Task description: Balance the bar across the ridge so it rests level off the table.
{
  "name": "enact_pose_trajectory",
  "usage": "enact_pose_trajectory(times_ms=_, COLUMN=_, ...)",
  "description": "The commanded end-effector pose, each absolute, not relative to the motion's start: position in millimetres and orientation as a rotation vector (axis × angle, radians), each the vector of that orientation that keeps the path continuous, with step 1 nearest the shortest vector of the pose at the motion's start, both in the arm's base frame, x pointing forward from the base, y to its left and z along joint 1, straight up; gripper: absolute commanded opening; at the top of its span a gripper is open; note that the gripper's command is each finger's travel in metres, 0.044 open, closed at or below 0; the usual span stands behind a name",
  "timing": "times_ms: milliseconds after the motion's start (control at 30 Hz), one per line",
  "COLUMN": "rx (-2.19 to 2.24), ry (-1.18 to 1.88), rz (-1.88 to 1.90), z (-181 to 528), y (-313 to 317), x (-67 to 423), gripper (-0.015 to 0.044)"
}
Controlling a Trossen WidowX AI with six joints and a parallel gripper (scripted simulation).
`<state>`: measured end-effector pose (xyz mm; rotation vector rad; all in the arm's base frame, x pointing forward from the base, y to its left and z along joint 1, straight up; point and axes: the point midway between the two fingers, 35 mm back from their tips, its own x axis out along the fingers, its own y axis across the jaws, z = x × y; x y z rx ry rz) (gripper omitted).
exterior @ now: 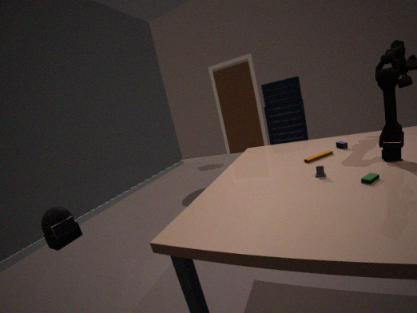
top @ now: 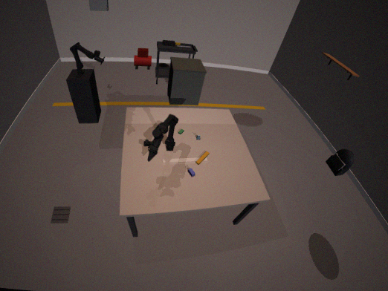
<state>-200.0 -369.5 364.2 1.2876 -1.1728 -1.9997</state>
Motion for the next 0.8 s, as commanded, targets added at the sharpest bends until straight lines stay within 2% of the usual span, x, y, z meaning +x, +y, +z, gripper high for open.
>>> enact_pose_trajectory(times_ms=0, rx=1.304, ry=-0.998, rz=-2.014, z=349.2, y=-380.9, x=-176.4, gripper=0.0315)
enact_pose_trajectory(times_ms=767, rx=1.206, ry=-0.142, rz=-1.818, z=298.4, y=-414.9, x=-37.0, gripper=0.0315)
